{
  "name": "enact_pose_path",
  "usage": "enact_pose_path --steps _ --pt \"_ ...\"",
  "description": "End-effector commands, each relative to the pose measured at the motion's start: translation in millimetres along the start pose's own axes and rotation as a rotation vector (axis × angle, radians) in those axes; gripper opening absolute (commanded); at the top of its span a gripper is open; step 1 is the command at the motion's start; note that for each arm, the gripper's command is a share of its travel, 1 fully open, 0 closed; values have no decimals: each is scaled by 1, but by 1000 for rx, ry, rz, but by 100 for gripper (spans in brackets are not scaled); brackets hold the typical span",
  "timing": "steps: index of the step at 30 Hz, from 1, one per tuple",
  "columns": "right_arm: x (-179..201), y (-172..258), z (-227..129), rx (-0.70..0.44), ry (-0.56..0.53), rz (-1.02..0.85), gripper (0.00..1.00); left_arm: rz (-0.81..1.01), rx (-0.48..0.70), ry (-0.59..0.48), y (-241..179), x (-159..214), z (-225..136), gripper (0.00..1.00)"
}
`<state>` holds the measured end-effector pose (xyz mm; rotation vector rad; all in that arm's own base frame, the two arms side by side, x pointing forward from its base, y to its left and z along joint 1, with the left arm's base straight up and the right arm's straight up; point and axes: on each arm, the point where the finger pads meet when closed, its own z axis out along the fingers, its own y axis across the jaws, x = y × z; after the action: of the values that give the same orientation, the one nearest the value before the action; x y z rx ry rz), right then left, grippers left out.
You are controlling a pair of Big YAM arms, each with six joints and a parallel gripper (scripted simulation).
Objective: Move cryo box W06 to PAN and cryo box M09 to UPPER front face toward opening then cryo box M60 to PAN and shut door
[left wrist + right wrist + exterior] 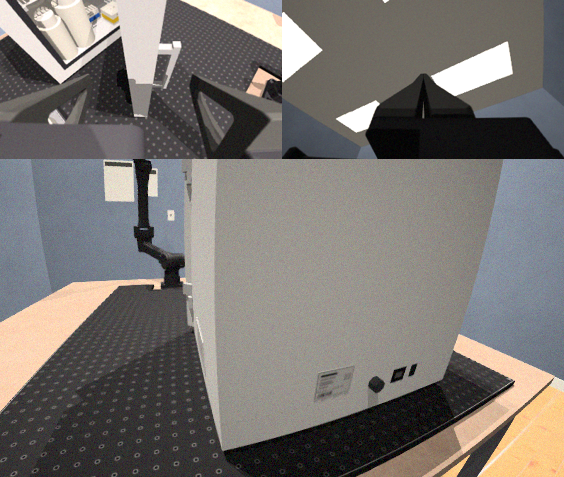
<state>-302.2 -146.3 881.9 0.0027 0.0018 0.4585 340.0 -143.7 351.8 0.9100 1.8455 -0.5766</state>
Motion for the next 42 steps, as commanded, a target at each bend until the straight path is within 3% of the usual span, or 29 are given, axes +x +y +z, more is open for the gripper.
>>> enact_pose_path --steps 1,42 --pt "14 0 3 -3 31 -11 0 9 4 -19 -14 -9 -3 100" --pt "14 0 3 -3 31 -11 0 8 5 -37 -111 -11 -5 100"
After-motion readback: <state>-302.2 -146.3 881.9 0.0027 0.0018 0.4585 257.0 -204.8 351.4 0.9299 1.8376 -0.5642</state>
